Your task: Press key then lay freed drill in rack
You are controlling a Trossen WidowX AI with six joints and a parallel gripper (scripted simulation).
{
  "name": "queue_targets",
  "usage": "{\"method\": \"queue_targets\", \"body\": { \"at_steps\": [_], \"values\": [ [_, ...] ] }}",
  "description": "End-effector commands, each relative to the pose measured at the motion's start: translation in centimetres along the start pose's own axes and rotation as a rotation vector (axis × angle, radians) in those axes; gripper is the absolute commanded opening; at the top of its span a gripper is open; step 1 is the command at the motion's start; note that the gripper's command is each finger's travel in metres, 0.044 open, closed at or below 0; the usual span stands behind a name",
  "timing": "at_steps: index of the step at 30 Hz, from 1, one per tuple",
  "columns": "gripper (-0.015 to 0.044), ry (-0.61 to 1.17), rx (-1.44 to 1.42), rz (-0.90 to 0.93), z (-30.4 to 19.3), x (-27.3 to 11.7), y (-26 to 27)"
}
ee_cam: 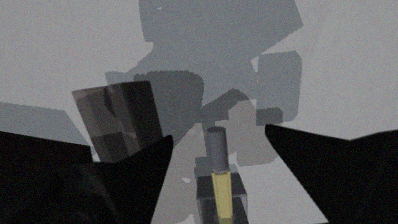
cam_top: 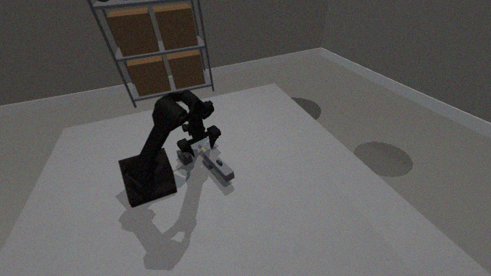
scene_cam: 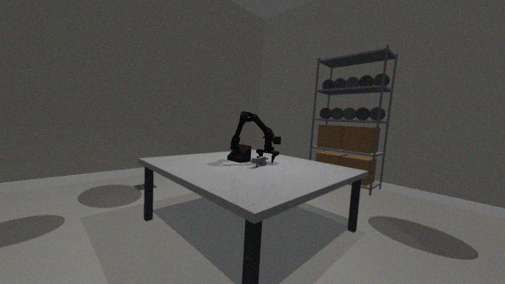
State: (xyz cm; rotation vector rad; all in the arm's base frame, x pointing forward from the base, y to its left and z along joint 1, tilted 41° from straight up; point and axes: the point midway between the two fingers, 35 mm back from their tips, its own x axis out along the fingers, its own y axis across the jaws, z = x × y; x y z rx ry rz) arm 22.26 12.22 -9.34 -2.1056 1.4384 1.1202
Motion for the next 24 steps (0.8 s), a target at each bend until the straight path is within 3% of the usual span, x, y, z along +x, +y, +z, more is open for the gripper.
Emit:
{"method": "queue_targets", "body": {
  "at_steps": [1,17,24],
  "values": [
    [0.0440,0.004,-0.004,0.000,-0.28,0.11,0.11],
    [0.0440,0.005,-0.005,0.000,-0.83,0.31,0.28],
    [0.0256,0.000,0.001,-0.001,-0.66,0.19,0.08]
  ]
}}
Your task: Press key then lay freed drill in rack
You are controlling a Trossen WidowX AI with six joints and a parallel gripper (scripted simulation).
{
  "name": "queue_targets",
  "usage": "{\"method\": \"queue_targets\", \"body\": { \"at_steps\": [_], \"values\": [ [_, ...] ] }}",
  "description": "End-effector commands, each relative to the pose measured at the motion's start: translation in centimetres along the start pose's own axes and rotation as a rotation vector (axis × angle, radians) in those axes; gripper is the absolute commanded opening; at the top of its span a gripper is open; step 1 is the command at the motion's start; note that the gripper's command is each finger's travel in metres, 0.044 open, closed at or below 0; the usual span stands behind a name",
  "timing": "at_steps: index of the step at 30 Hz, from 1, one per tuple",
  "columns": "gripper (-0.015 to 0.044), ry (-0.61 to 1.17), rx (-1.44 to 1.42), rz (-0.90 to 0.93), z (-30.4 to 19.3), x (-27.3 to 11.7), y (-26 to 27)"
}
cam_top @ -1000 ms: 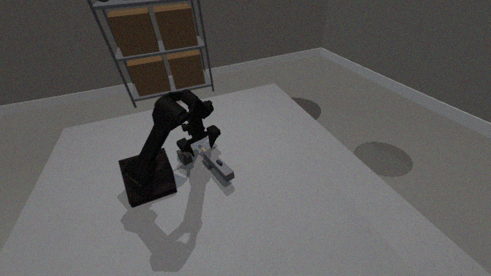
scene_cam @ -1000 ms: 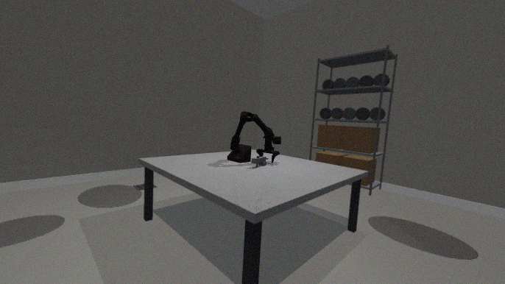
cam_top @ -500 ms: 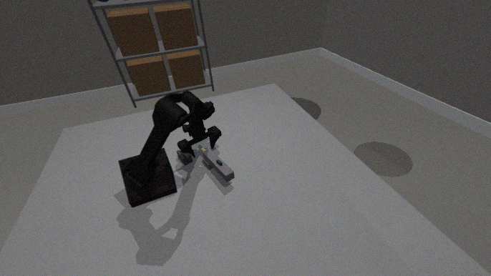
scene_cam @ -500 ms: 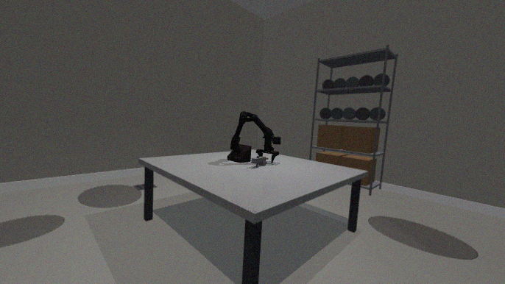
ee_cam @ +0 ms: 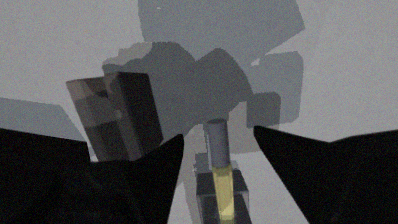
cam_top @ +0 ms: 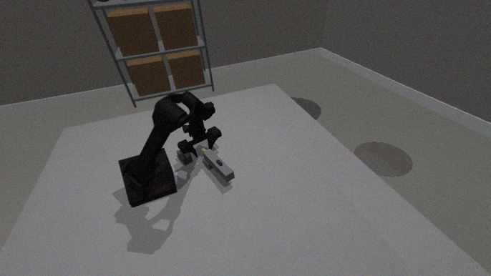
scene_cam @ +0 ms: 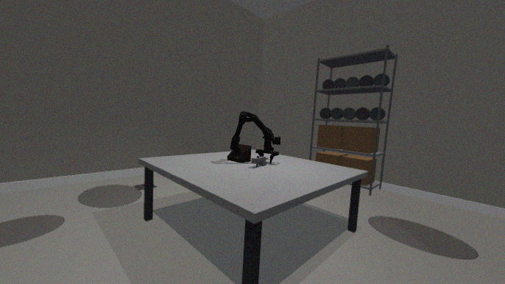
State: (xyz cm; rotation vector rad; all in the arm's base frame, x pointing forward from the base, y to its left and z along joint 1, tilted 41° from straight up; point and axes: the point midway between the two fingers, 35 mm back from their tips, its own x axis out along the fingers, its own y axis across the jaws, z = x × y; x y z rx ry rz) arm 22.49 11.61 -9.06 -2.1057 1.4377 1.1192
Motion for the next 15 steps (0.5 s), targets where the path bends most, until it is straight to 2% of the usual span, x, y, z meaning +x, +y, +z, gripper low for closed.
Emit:
{"method": "queue_targets", "body": {
  "at_steps": [1,9,15],
  "values": [
    [0.0230,0.000,0.000,0.000,0.02,-0.01,-0.01],
    [0.0020,0.000,0.000,0.000,0.02,-0.01,-0.01],
    [0.0000,0.000,0.000,0.000,0.02,-0.01,-0.01]
  ]
}}
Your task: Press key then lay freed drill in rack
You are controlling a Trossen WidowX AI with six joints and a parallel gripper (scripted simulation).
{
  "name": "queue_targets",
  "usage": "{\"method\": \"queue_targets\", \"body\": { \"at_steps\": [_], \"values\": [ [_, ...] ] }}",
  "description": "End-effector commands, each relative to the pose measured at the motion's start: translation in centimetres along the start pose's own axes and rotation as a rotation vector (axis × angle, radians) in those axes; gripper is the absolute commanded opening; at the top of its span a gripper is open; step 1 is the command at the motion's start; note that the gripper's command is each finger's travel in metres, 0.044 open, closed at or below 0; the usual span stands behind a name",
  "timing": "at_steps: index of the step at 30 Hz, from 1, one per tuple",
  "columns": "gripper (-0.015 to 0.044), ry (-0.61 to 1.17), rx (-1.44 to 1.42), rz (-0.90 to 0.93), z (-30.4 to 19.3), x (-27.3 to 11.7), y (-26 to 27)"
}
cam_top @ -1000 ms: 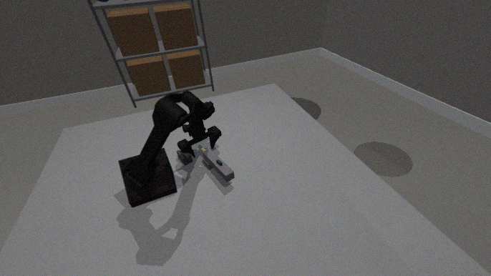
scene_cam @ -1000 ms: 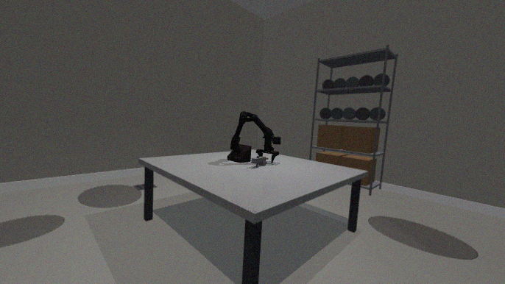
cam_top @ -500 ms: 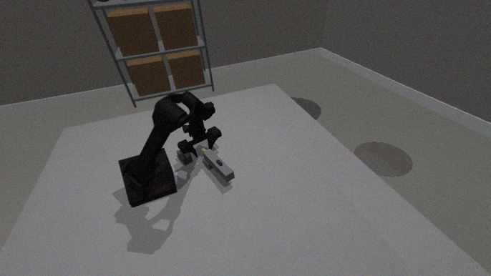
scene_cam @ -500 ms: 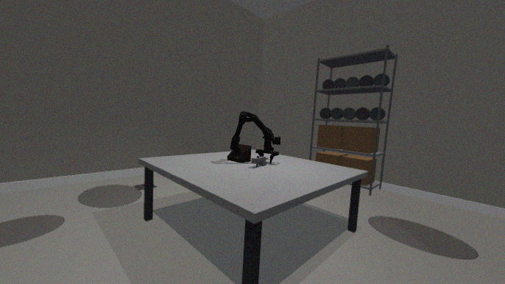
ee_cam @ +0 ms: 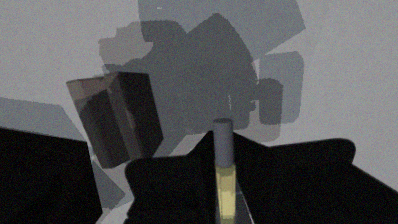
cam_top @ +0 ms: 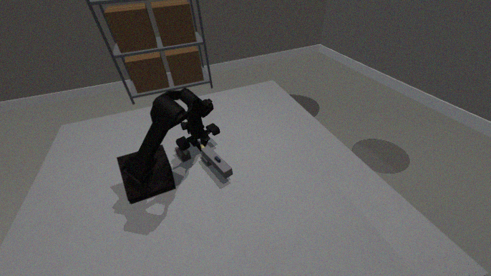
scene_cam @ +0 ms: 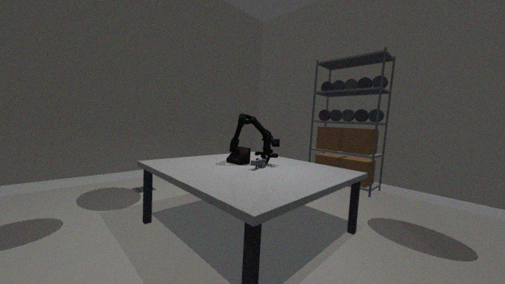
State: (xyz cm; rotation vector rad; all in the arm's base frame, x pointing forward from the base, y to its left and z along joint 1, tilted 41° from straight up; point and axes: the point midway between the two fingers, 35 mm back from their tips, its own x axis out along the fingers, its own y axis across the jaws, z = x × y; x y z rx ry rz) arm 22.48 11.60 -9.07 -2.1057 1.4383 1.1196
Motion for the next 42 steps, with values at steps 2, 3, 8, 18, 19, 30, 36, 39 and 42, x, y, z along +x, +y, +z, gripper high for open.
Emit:
{"method": "queue_targets", "body": {
  "at_steps": [2,3,8,18,19,30,36,39,42],
  "values": [
    [0.0000,0.001,-0.001,0.000,0.0,0.0,0.0],
    [0.0000,0.003,-0.003,0.000,0.0,-0.1,0.1],
    [0.0000,0.004,-0.005,0.000,0.0,-0.2,0.2],
    [0.0000,0.004,-0.005,0.000,0.0,-0.4,0.3],
    [0.0000,0.004,-0.005,0.000,0.0,-0.4,0.3],
    [0.0000,0.003,-0.005,0.000,1.1,-0.3,0.1],
    [0.0000,0.003,-0.005,0.000,1.9,-0.4,0.0],
    [0.0000,0.003,-0.005,0.000,2.3,-0.4,-0.1],
    [0.0000,0.002,-0.005,0.000,2.9,-0.5,-0.1]
  ]
}}
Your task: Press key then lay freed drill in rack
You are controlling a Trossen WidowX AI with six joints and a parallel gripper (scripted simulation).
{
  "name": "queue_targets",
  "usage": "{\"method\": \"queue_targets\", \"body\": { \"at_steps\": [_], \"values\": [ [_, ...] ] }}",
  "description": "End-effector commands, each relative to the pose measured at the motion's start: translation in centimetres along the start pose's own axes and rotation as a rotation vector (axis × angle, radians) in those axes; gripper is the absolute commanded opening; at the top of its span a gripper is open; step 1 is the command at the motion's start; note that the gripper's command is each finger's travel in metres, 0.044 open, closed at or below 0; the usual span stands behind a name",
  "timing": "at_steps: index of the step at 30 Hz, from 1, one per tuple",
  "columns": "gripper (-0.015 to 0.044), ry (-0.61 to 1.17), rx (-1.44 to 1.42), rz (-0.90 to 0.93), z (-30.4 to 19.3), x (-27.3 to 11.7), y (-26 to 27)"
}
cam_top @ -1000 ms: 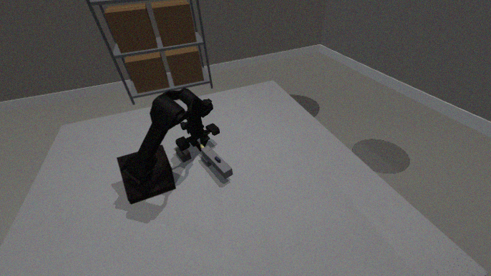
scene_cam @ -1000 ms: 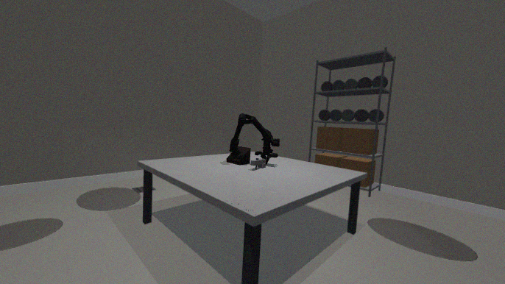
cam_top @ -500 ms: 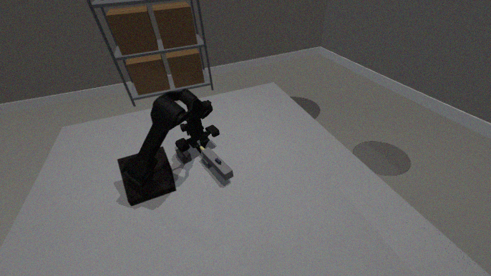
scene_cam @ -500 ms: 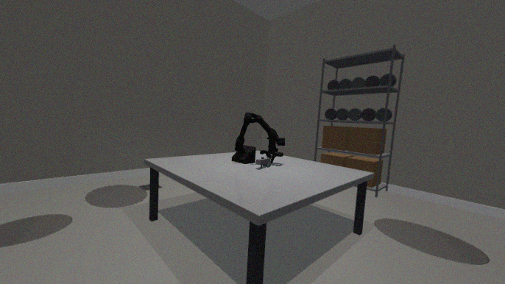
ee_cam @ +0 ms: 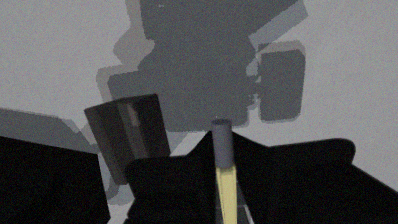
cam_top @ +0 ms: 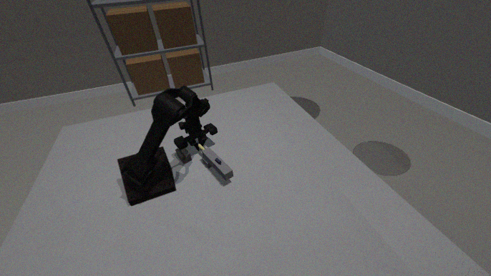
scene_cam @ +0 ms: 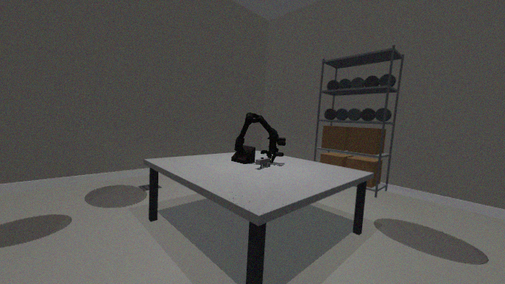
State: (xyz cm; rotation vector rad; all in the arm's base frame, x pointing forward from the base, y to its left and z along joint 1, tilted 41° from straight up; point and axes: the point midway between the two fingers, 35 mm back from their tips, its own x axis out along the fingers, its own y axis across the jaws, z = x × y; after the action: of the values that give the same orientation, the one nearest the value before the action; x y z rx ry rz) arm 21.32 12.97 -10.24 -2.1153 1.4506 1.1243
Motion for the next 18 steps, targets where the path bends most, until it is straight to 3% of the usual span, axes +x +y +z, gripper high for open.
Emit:
{"method": "queue_targets", "body": {
  "at_steps": [1,18],
  "values": [
    [0.0000,-0.007,0.005,-0.010,0.9,-0.3,-0.4],
    [0.0000,-0.008,0.005,-0.010,3.3,-0.4,-0.5]
  ]
}}
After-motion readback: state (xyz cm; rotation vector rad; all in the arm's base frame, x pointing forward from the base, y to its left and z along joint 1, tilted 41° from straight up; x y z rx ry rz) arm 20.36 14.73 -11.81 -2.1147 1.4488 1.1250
